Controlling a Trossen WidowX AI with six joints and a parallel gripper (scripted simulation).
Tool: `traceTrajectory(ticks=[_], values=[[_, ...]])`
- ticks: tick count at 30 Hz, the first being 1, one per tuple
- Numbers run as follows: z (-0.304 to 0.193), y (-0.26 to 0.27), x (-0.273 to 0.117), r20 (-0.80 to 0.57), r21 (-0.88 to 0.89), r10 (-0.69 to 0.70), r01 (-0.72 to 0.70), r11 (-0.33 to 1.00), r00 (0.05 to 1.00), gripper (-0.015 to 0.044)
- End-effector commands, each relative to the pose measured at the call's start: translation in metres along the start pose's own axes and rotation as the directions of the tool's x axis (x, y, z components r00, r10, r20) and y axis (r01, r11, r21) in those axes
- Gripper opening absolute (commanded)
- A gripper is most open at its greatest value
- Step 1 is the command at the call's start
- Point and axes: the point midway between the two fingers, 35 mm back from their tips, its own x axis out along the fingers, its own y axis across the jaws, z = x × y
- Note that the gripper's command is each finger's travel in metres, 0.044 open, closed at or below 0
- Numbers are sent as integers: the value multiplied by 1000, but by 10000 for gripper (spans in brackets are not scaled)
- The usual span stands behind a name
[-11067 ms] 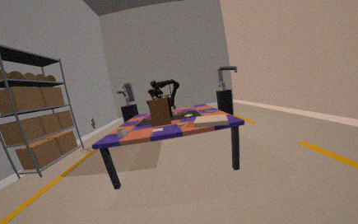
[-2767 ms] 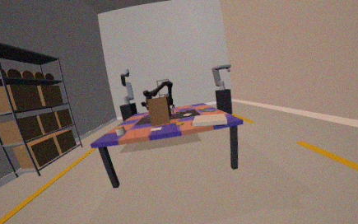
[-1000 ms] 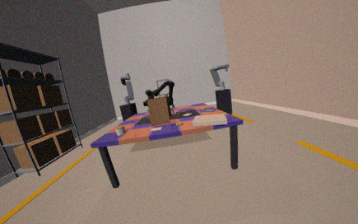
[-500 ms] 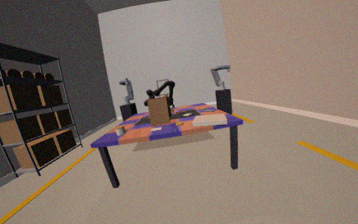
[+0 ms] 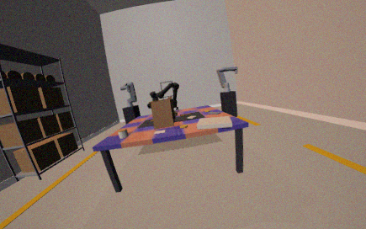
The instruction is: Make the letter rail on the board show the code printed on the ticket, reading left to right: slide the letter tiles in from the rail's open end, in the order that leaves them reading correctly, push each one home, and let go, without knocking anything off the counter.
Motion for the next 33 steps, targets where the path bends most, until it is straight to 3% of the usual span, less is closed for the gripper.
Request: traceTrajectory(ticks=[1, 33], values=[[0, 0, -4, -3, 2, -3, 3, 1000, 1000, 289], [0, -3, -31, -4, 2, -4, 4, 1000, 1000, 295]])
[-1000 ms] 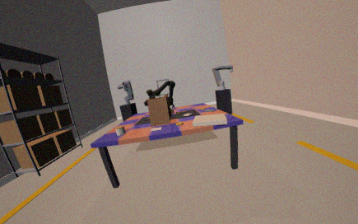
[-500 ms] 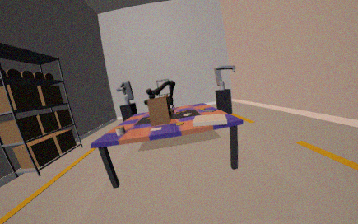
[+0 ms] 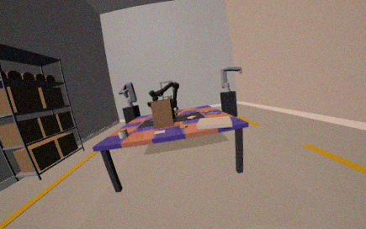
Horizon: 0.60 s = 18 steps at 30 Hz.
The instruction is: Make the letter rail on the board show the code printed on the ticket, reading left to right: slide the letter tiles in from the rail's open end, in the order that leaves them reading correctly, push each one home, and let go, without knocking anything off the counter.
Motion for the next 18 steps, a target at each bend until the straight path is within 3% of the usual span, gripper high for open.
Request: traceTrajectory(ticks=[1, 18], values=[[0, 0, -3, 1, -3, 4, -4, 1000, 1000, 295], [0, 1, -15, 1, -3, 4, -3, 1000, 1000, 295]])
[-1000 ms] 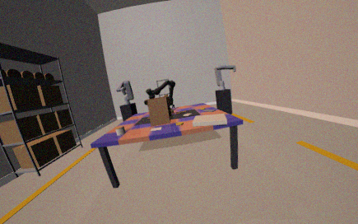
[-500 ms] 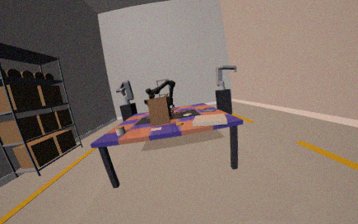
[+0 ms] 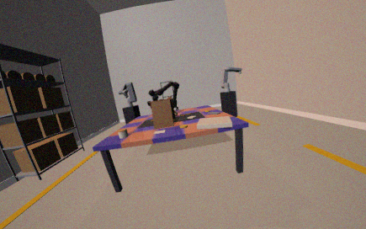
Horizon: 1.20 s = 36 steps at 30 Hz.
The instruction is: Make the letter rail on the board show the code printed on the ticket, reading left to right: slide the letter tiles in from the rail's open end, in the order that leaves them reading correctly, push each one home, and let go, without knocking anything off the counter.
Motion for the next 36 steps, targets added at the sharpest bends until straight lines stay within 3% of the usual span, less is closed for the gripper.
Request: traceTrajectory(ticks=[1, 2, 13, 26, 36], values=[[0, 1, -3, 2, -3, 4, -4, 1000, 1000, 295], [1, 1, -3, 2, -3, 4, -4, 1000, 1000, 295], [0, 0, -1, 0, 0, 0, 0, 1000, 1000, 6], [2, -3, 0, -18, 1, -7, 7, 1000, 1000, 0], [15, -44, 21, -332, -56, -92, 77, 995, 939, 0]])
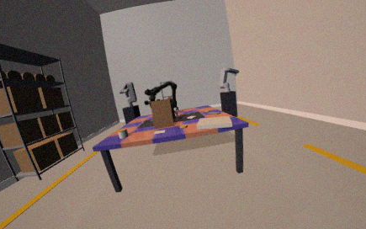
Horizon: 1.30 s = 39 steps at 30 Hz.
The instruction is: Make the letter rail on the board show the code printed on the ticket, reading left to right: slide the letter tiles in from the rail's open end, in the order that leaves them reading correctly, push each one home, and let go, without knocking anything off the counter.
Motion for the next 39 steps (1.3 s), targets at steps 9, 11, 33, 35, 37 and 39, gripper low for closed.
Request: traceTrajectory(ticks=[9, 11, 33, 35, 37, 39], values=[[8, -1, 6, -419, -15, 39, -50, 999, 907, 0], [8, 2, 4, -459, -11, 53, -66, 998, 887, 0], [10, 2, 8, -464, -10, 55, -68, 998, 884, 0], [11, 2, 9, -464, -10, 55, -68, 998, 884, 0], [11, 3, 11, -463, -10, 55, -68, 998, 884, 0], [11, 3, 12, -463, -10, 55, -68, 998, 884, 0]])
